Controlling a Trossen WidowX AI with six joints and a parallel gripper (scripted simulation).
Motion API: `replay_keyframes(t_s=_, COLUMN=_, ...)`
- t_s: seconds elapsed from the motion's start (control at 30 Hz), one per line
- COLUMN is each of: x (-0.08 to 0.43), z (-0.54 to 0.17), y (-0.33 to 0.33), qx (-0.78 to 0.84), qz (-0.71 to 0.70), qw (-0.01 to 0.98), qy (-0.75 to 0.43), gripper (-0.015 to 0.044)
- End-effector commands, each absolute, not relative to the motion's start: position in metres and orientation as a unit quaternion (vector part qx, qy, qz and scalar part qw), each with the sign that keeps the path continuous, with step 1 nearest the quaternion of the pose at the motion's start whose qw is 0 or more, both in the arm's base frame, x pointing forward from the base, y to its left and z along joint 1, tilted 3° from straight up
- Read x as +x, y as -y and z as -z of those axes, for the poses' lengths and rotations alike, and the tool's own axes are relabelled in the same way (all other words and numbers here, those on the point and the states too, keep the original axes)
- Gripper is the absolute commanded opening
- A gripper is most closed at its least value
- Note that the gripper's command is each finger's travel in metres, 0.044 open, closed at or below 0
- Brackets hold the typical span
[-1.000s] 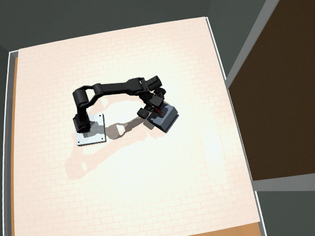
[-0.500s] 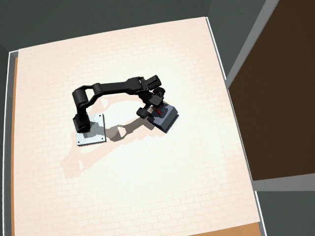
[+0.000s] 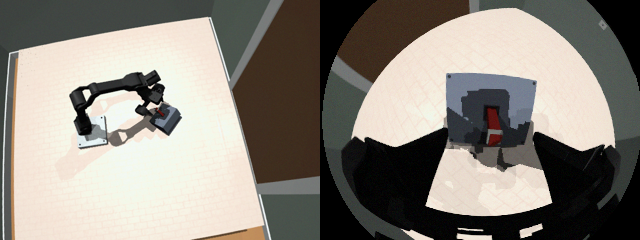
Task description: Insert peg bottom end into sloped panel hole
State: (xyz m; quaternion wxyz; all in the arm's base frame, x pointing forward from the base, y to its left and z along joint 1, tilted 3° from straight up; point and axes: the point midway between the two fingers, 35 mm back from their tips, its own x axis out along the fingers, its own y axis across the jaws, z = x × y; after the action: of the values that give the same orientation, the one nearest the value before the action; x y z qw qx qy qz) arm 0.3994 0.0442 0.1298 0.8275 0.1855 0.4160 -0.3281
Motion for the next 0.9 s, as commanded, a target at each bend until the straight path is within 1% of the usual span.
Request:
replay_keyframes(t_s=0.0, x=0.396, z=-0.142, y=-0.049, qx=0.189, qz=0.328, qw=0.829, qy=-0.411, gripper=0.0440)
replay_keyframes(t_s=0.87, x=0.369, z=-0.180, y=-0.073, qx=0.187, qz=0.327, qw=0.828, qy=-0.415, gripper=0.0440)
